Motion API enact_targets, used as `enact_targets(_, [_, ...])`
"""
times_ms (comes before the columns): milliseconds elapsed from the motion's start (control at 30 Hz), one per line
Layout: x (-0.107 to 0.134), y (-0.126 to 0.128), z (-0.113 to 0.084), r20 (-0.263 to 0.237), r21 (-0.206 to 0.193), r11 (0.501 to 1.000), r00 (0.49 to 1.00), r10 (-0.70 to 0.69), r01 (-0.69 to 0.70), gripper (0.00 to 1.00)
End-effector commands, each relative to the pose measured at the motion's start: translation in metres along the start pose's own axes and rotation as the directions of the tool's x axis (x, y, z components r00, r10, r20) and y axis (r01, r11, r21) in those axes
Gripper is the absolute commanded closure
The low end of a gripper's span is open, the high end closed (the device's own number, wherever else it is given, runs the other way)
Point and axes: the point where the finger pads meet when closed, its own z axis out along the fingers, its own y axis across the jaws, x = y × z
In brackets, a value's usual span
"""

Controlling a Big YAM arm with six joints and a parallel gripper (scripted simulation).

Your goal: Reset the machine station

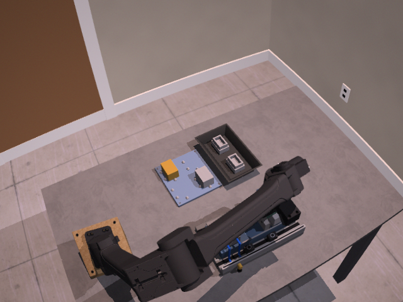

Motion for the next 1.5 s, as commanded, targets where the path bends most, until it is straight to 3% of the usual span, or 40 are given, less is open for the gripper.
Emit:
enact_targets(0, [-0.0144, 0.0316, -0.0058, -0.003, -0.042, 0.998, 0.999, 0.043, -0.043, 1.00])
enact_targets(1467, [-0.0152, 0.0357, -0.0052, -0.003, -0.041, 0.998, 0.999, 0.045, -0.045, 1.00])
